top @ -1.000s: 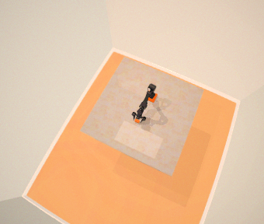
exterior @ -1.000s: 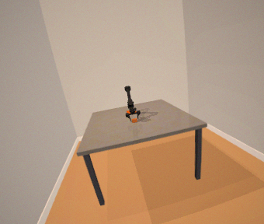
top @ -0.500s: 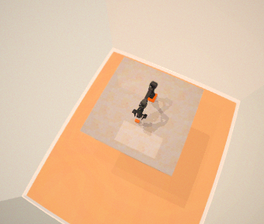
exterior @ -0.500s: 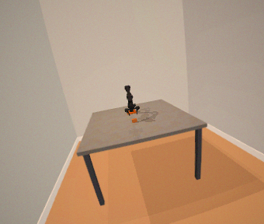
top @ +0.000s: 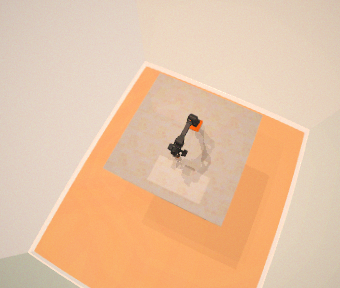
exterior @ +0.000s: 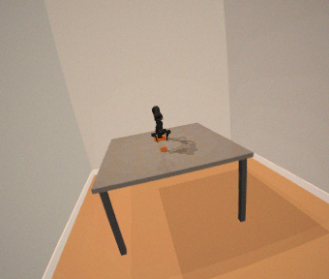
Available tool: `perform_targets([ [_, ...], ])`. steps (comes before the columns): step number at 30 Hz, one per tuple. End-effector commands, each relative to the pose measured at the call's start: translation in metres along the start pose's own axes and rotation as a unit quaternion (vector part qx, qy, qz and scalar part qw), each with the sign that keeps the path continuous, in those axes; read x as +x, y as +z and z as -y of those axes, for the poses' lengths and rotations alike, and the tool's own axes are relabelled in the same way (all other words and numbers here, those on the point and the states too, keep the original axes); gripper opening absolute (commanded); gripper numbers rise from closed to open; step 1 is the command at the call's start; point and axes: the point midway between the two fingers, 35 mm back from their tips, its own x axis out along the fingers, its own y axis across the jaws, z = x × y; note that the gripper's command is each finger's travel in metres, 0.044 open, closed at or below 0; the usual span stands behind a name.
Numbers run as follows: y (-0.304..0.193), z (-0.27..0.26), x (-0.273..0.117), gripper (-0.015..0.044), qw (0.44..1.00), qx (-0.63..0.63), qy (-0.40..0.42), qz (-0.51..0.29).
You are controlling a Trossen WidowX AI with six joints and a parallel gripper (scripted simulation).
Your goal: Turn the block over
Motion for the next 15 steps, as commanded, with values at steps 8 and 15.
perform_targets([
  [8,0.003,0.000,-0.006,0.0440,0.997,0.000,-0.004,-0.077],
  [15,-0.003,0.000,0.027,0.0440,0.997,0.000,-0.004,-0.077],
])
